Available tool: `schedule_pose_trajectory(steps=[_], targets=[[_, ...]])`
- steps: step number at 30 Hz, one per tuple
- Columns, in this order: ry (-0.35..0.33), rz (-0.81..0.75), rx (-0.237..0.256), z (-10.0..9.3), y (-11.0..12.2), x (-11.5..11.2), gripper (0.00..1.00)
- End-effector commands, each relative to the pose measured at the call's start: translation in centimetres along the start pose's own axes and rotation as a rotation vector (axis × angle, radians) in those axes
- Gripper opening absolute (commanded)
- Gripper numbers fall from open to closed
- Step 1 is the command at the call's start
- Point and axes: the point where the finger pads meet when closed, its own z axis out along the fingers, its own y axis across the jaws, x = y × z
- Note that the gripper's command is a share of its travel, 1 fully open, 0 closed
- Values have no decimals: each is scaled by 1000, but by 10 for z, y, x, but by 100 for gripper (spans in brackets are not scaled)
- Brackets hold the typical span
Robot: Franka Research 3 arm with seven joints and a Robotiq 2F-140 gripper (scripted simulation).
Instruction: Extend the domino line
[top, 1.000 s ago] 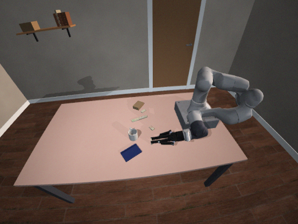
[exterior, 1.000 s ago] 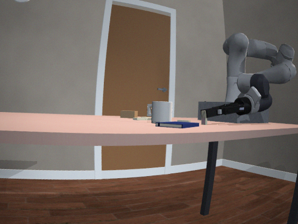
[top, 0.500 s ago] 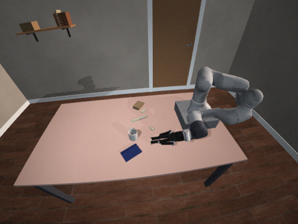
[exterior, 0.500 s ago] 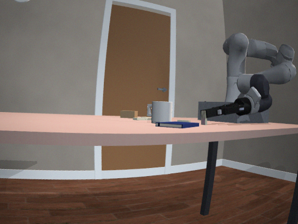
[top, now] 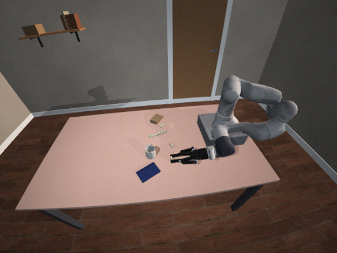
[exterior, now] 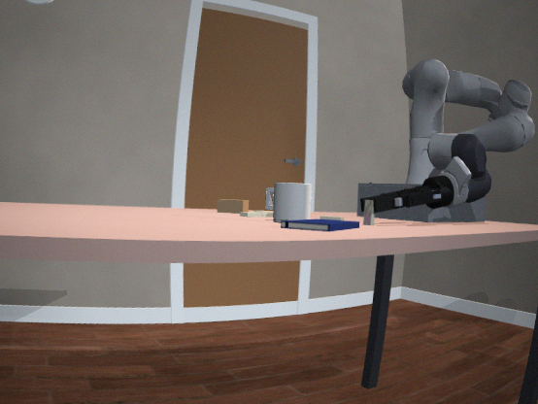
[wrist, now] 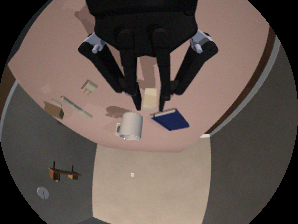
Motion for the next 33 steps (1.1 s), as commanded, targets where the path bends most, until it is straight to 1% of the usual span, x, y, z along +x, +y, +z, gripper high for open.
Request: schedule_pose_trajectory(steps=[1, 25, 30, 33], targets=[[1, 3, -1, 0, 1, -1, 33], [1, 3, -1, 0, 1, 0, 33], [1, 3, -1, -2, 1, 1, 33], [1, 3, -1, -8, 1, 5, 33]])
